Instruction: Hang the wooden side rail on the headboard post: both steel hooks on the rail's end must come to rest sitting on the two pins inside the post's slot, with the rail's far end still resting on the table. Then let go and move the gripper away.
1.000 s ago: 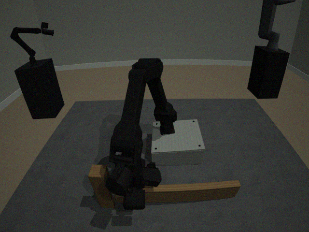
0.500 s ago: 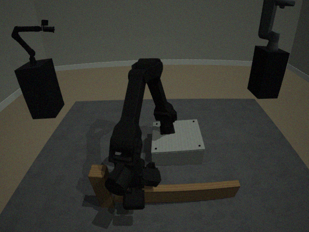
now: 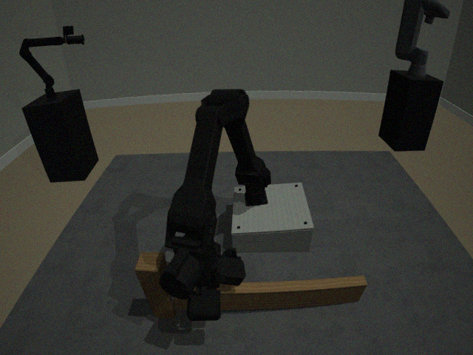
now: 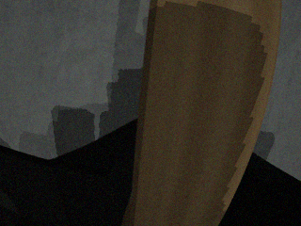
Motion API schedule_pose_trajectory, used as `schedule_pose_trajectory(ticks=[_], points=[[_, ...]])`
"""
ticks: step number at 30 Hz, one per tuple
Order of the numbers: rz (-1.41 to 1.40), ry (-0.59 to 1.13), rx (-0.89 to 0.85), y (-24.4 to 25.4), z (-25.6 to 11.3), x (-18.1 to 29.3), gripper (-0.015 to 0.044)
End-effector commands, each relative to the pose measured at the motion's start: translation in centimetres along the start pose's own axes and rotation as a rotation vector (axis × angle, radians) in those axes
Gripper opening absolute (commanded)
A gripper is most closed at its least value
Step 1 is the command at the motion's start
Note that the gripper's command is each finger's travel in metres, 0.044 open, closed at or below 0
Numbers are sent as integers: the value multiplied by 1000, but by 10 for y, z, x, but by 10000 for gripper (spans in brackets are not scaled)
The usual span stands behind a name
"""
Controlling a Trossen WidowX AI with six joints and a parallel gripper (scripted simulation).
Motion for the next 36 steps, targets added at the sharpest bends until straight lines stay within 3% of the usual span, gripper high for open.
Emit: schedule_pose_trajectory(ticks=[1,36], points=[[-2,3,8,-3,-2,1,0],[-2,4,8,-2,-3,5,0]])
Point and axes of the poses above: the point midway between the two fingers, 35 mm back from their tips, its own z axis out along the fingers, its own y axis across the jaws, x = y × z, the point moved 4 cm from there along -z, back along the fingers, and after that the axes turned 9 degrees about z, right-handed, at the moved point
